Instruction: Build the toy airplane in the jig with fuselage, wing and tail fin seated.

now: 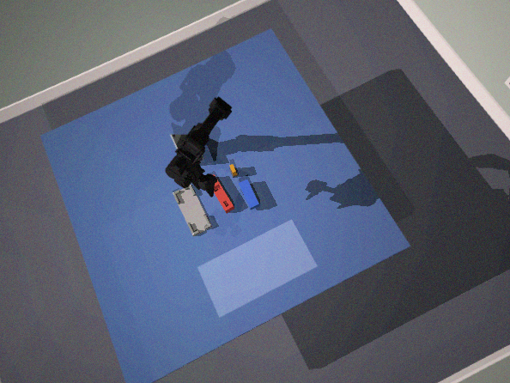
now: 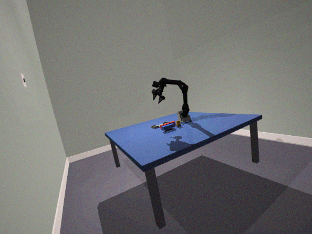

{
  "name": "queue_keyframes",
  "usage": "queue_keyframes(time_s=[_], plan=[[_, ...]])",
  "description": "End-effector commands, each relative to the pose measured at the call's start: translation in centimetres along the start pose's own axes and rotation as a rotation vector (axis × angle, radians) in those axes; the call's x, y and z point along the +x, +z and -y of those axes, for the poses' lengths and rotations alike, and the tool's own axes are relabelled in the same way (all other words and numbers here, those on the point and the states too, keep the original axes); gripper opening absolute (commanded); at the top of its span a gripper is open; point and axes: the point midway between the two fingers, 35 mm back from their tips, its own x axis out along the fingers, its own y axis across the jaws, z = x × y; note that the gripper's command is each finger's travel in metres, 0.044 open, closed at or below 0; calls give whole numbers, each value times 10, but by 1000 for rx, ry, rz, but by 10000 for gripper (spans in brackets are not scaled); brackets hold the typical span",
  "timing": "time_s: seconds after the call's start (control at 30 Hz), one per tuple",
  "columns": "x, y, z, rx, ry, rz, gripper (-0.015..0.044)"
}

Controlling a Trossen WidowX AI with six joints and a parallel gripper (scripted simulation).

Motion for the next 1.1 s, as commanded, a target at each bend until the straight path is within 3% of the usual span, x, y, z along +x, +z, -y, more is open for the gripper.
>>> queue_keyframes(time_s=[0.0, 0.5, 1.07], plan=[[54, -36, 37, -492, -184, -151, 440], [105, -94, 107, -1216, -323, -544, 440], [106, -95, 108, -1232, -324, -555, 440]])
